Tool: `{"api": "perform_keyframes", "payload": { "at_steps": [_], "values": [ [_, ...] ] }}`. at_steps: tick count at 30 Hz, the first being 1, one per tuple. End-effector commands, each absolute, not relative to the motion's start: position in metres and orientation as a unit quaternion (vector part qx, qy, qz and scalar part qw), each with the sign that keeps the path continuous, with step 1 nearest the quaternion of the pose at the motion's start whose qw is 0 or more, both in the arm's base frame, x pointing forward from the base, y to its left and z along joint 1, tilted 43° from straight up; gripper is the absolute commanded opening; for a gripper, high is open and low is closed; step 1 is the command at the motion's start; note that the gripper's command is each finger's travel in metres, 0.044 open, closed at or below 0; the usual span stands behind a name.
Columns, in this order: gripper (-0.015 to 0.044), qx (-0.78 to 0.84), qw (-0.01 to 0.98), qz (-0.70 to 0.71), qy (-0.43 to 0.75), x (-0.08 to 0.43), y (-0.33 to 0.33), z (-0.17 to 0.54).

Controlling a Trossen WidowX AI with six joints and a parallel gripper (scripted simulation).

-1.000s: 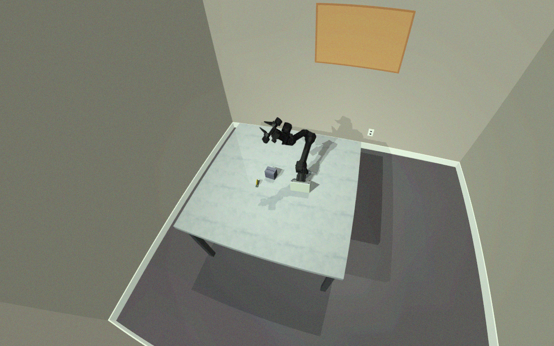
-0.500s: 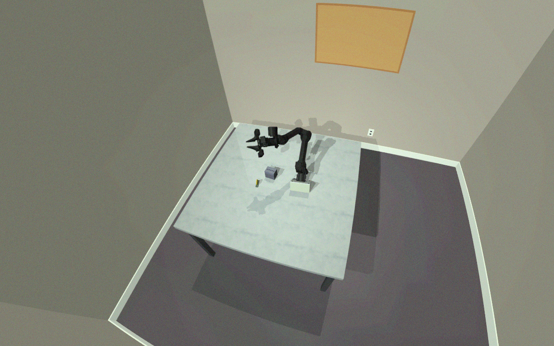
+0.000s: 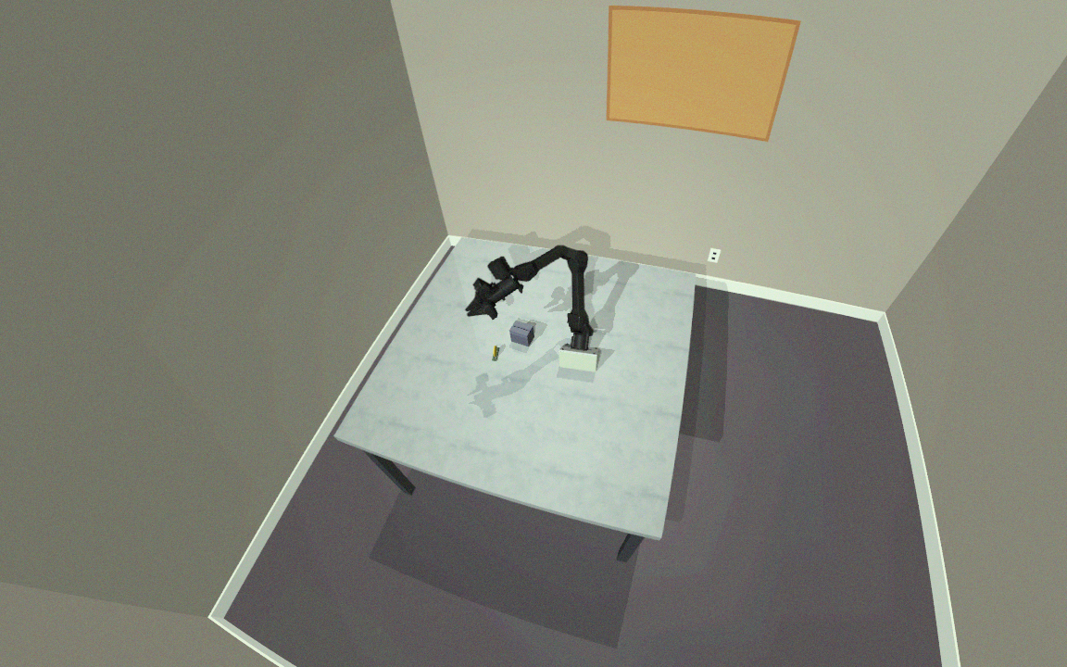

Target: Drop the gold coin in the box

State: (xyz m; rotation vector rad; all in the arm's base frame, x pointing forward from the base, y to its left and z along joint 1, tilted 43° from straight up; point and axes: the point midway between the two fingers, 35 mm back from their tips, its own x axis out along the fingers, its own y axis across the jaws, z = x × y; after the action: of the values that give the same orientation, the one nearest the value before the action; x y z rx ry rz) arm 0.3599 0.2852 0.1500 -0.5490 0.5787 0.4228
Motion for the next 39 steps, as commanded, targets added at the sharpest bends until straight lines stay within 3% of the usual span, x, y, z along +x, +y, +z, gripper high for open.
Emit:
{"api": "perform_keyframes", "payload": {
  "at_steps": [1, 12, 22, 39],
  "values": [
    [0.0161, -0.035, 0.891, -0.041, 0.451, 0.375, 0.233, 0.091],
    [0.0161, 0.144, 0.789, -0.373, 0.467, 0.361, 0.162, 0.048],
    [0.0161, 0.246, 0.684, -0.598, 0.337, 0.35, 0.115, 0.04],
    [0.0161, 0.259, 0.67, -0.621, 0.313, 0.355, 0.109, 0.041]
  ]
}}
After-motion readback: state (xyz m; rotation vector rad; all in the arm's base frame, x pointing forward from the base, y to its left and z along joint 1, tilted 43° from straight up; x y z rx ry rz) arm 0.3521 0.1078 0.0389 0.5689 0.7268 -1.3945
